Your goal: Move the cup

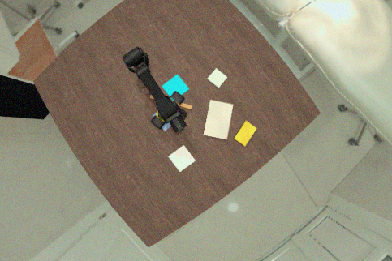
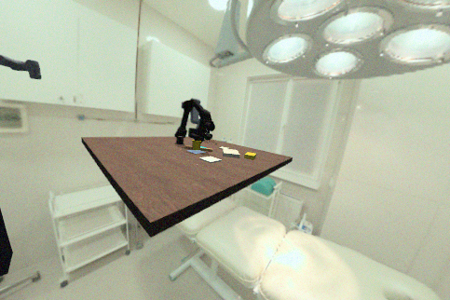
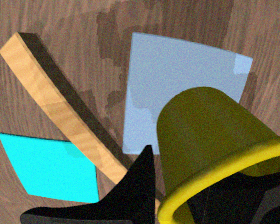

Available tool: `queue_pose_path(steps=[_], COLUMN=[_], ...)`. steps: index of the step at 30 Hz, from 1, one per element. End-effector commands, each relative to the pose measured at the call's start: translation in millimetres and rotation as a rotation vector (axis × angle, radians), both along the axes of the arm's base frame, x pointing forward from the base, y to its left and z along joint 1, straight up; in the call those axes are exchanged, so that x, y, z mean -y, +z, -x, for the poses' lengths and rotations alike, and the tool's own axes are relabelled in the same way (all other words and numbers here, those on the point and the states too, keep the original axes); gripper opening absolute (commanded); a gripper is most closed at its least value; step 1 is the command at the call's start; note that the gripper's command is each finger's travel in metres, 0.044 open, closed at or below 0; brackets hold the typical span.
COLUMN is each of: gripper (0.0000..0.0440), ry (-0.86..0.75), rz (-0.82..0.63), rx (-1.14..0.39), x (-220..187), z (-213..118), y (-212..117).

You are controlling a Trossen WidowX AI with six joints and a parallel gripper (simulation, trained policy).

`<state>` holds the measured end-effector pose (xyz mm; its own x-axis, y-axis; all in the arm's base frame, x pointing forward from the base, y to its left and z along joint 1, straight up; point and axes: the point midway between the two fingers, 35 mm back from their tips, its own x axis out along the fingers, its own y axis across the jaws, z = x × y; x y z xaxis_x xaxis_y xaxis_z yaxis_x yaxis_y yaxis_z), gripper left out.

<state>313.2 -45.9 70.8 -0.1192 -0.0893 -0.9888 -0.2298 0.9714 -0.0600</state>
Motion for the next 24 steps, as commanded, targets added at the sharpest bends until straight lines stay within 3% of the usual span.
queue_pose_path(steps=[1, 24], gripper=[0.0018, 0.0008], ry=[0.028, 0.164], rz=[-0.014, -0.043], rx=[0.012, 0.082], x=[-4, -64], z=[2, 12], y=[12, 51])
